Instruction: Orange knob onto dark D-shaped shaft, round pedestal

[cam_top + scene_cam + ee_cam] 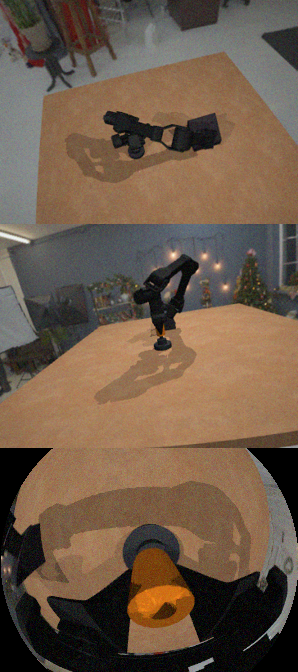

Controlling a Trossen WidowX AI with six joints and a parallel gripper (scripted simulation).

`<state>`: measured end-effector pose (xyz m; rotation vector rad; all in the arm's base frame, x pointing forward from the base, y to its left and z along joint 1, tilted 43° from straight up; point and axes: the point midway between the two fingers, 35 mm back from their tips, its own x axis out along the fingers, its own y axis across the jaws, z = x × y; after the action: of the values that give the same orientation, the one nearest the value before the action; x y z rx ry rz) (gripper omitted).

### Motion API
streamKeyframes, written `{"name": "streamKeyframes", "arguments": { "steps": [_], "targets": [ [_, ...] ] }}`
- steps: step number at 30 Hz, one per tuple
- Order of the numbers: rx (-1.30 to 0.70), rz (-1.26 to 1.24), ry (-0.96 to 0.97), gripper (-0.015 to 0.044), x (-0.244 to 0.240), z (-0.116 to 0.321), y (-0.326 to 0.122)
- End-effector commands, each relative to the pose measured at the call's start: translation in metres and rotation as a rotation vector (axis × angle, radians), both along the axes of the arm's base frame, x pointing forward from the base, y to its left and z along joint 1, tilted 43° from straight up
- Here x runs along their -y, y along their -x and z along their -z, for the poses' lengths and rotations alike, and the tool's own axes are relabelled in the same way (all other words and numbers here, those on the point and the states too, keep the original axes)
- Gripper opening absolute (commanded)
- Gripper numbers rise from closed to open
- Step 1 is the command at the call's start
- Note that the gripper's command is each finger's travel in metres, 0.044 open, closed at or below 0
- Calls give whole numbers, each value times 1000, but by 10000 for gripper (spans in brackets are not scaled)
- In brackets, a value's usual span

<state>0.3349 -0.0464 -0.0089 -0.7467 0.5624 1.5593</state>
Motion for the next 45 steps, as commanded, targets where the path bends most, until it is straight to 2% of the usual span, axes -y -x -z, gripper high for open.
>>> {"name": "streamKeyframes", "arguments": {
  "steps": [1, 5, 45],
  "targets": [
    [54, -52, 3, 0, 2, -3, -1],
    [136, -142, -1, 0, 2, -4, -3],
    [136, -142, -1, 0, 1, -2, -5]
  ]
}}
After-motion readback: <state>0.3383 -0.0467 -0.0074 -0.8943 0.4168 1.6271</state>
